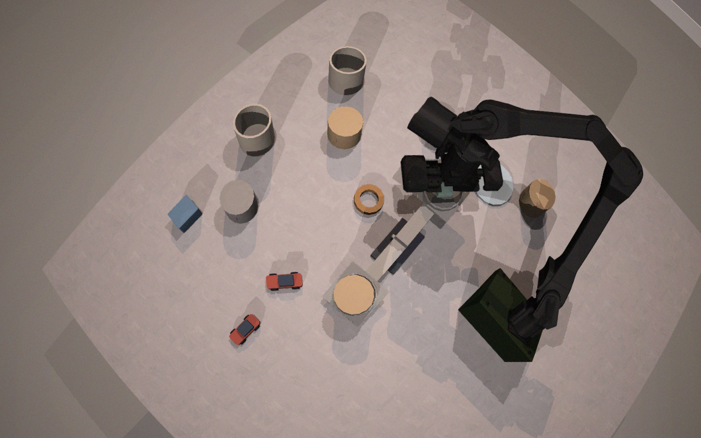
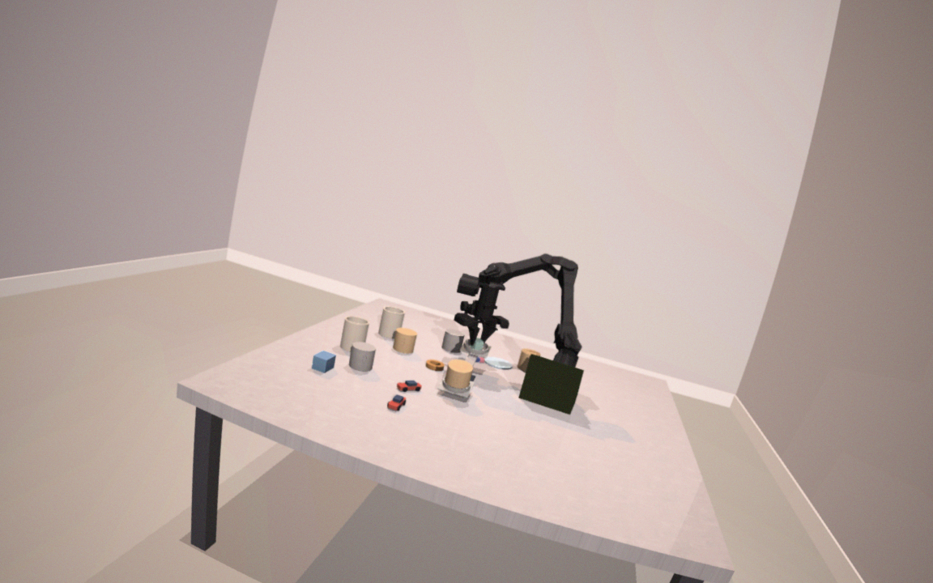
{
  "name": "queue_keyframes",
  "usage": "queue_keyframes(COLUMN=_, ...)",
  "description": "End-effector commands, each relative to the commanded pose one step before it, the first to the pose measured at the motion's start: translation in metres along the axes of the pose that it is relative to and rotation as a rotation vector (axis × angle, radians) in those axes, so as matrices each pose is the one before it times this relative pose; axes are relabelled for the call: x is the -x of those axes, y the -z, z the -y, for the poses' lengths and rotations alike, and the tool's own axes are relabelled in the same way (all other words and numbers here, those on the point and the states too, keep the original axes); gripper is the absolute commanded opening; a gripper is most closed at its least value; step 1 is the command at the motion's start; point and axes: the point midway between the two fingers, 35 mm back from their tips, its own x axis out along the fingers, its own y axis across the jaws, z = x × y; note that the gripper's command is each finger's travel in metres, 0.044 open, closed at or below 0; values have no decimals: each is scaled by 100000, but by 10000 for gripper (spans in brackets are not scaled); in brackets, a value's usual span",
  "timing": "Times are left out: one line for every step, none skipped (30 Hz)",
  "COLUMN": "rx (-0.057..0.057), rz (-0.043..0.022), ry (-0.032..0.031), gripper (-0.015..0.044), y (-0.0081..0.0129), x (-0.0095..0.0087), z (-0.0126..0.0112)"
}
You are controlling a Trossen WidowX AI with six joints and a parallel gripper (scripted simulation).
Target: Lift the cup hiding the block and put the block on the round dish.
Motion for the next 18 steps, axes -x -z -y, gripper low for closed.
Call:
queue_keyframes(rx=741, rz=19, ry=204, gripper=3, y=-19, x=698, z=-70)
queue_keyframes(rx=15, rz=-61, ry=-100, gripper=0, y=-39, x=544, z=-74)
queue_keyframes(rx=15, rz=-56, ry=-86, gripper=0, y=-31, x=547, z=-64)
queue_keyframes(rx=14, rz=-51, ry=-71, gripper=0, y=-24, x=551, z=-54)
queue_keyframes(rx=13, rz=-46, ry=-57, gripper=0, y=-18, x=553, z=-44)
queue_keyframes(rx=12, rz=-40, ry=-44, gripper=0, y=-11, x=556, z=-33)
queue_keyframes(rx=11, rz=-34, ry=-30, gripper=0, y=-4, x=558, z=-23)
queue_keyframes(rx=10, rz=-27, ry=-16, gripper=0, y=2, x=561, z=-12)
queue_keyframes(rx=8, rz=-20, ry=-3, gripper=0, y=9, x=562, z=-2)
queue_keyframes(rx=7, rz=-13, ry=10, gripper=0, y=15, x=564, z=9)
queue_keyframes(rx=5, rz=-5, ry=24, gripper=0, y=20, x=565, z=20)
queue_keyframes(rx=3, rz=3, ry=37, gripper=0, y=26, x=566, z=32)
queue_keyframes(rx=2, rz=11, ry=49, gripper=0, y=32, x=567, z=43)
queue_keyframes(rx=-1, rz=20, ry=62, gripper=0, y=37, x=567, z=54)
queue_keyframes(rx=-3, rz=29, ry=74, gripper=0, y=42, x=567, z=66)
queue_keyframes(rx=-4, rz=31, ry=71, gripper=0, y=38, x=470, z=63)
queue_keyframes(rx=-3, rz=22, ry=46, gripper=0, y=25, x=282, z=42)
queue_keyframes(rx=-1, rz=8, ry=16, gripper=0, y=8, x=94, z=15)
